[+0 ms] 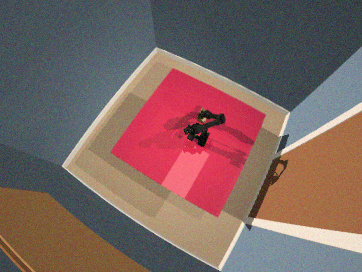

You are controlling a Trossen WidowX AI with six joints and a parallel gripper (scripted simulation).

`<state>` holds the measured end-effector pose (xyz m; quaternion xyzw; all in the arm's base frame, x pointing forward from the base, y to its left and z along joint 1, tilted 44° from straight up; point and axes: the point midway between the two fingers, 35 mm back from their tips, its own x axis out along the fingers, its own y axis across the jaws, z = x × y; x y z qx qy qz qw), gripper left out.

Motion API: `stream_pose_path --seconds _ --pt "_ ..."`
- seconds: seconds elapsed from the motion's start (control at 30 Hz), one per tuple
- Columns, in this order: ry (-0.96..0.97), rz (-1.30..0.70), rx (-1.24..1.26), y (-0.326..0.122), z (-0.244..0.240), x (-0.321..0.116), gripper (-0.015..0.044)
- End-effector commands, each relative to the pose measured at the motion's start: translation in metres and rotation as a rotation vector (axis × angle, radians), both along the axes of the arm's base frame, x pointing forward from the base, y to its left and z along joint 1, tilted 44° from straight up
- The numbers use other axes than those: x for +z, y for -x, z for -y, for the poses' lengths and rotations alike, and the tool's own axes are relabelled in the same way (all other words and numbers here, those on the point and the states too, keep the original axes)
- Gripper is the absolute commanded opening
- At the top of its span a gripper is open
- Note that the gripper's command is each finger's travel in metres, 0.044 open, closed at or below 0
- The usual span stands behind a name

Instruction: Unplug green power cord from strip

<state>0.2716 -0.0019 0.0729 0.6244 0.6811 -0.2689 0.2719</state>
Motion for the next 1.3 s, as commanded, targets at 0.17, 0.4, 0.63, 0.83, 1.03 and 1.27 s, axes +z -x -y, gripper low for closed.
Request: stream_pose_path --seconds 0.17,0.4,0.63,0.83,1.03,1.27 --pt "0.037 -0.005 -0.015 -0.001 0.026 -0.018 0.0" --pt "0.037 -0.005 -0.016 -0.001 0.032 -0.022 0.0026" --pt "0.034 -0.005 -0.016 0.0 0.023 -0.018 0.021" --pt "0.034 -0.004 -0.016 0.0 0.025 -0.019 0.0367" --pt "0.038 -0.004 -0.017 -0.002 0.069 -0.046 0.044" --pt "0.038 -0.004 -0.016 -0.002 0.076 -0.05 0.044"
